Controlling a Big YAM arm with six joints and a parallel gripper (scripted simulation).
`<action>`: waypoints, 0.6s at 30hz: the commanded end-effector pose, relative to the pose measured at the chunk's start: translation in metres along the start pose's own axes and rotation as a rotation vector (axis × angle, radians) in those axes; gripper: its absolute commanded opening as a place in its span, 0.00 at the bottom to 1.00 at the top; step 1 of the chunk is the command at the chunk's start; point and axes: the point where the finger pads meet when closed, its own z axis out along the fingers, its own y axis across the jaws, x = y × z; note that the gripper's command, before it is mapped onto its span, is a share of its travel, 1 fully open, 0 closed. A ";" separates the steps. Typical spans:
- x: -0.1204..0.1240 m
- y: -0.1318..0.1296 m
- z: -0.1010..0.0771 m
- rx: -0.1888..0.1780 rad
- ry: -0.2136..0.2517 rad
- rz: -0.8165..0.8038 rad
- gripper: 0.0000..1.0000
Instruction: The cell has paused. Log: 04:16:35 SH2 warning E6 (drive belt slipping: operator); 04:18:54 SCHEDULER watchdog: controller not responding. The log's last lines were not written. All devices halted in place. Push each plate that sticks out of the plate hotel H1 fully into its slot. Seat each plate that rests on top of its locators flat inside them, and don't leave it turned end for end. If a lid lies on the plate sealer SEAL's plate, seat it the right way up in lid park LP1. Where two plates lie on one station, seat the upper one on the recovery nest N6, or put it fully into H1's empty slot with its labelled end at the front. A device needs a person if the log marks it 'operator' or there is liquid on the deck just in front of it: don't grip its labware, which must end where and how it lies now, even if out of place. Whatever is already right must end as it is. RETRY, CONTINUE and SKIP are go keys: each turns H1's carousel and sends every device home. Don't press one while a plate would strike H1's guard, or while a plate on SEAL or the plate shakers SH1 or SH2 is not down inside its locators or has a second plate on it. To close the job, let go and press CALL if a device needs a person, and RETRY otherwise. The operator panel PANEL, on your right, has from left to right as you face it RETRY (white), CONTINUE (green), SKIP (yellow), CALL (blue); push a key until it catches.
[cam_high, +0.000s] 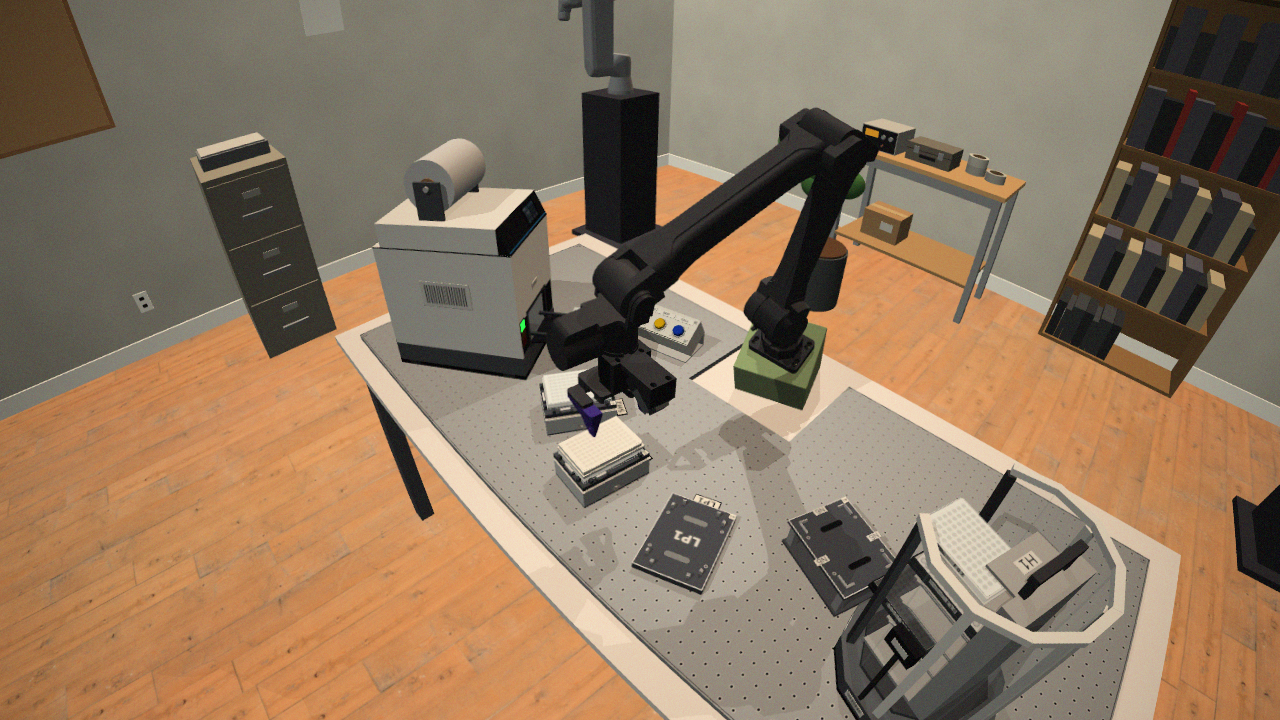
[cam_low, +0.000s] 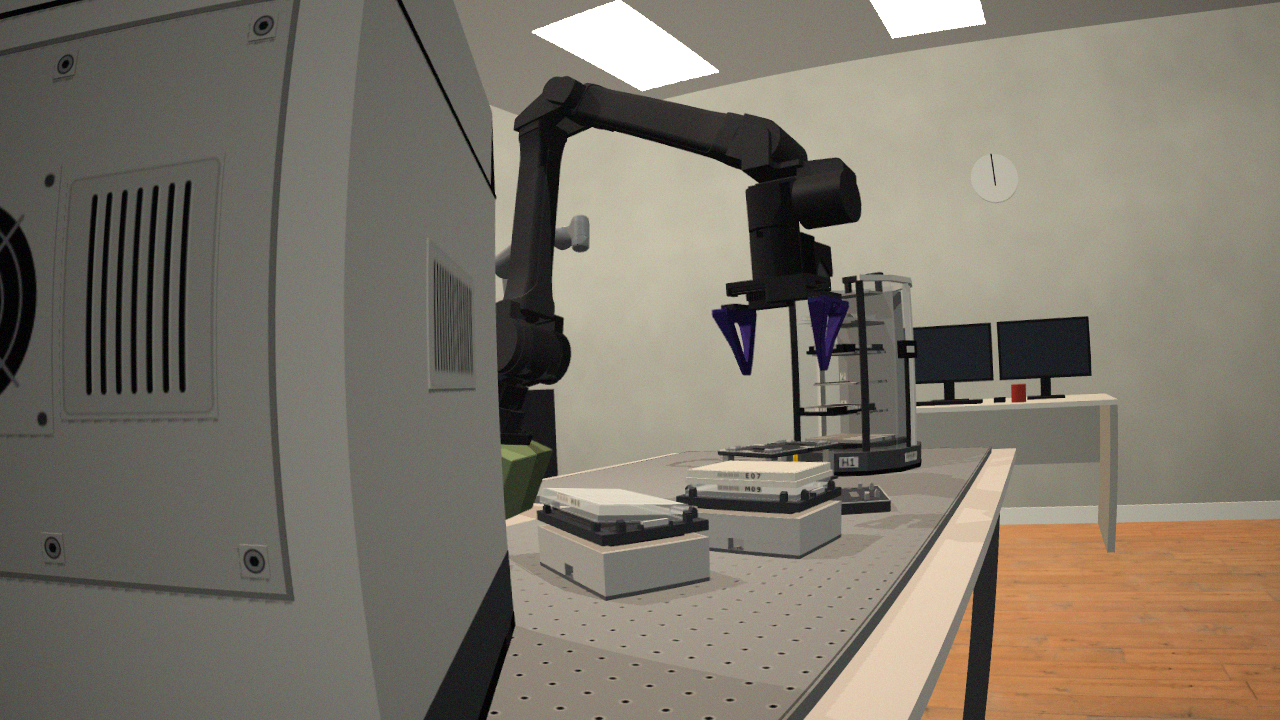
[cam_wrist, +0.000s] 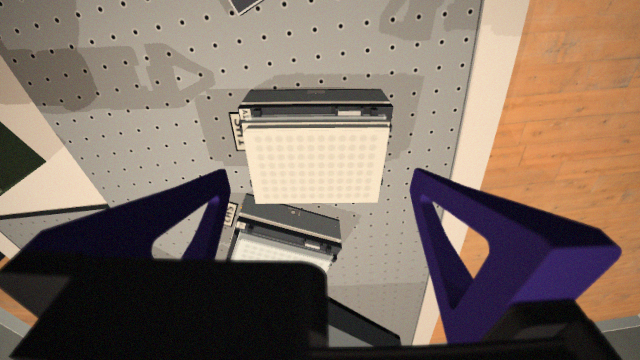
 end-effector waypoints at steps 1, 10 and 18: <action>0.001 -0.018 -0.030 0.047 0.004 -0.010 1.00; 0.002 -0.018 -0.051 0.038 0.004 -0.009 1.00; 0.000 -0.017 -0.073 0.052 0.006 -0.012 1.00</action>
